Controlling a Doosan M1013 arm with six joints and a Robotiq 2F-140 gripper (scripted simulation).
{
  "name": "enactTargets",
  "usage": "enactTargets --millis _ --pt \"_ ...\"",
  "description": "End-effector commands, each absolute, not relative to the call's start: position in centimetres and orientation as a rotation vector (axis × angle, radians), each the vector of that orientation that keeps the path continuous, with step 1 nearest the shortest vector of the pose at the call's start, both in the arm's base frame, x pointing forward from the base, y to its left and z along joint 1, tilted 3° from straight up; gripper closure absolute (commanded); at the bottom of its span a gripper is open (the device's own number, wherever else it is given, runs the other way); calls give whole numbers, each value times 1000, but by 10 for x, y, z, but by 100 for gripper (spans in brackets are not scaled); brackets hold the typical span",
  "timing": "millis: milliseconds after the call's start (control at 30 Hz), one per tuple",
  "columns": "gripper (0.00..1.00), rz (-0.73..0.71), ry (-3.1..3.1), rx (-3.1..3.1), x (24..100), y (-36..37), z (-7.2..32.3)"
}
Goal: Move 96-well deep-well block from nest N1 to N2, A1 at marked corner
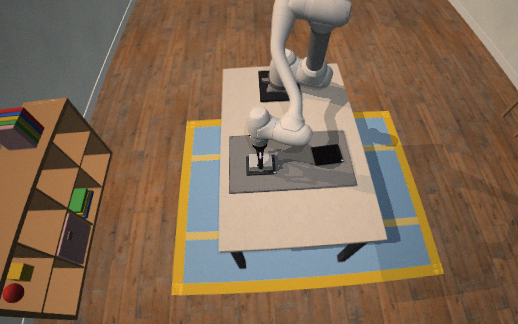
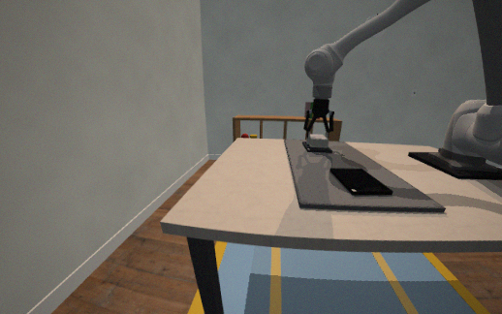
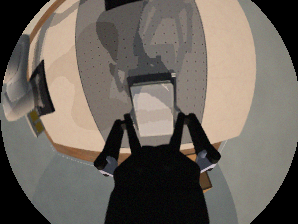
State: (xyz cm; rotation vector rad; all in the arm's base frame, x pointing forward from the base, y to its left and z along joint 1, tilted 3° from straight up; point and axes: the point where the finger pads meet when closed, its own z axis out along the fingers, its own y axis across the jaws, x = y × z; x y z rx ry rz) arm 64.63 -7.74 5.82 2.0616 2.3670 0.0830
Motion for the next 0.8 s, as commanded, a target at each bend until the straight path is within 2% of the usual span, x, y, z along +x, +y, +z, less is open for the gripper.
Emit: enactTargets --millis 0,767 --pt "100 83 2367 2062 646 -77 58" --pt "100 83 2367 2062 646 -77 55"
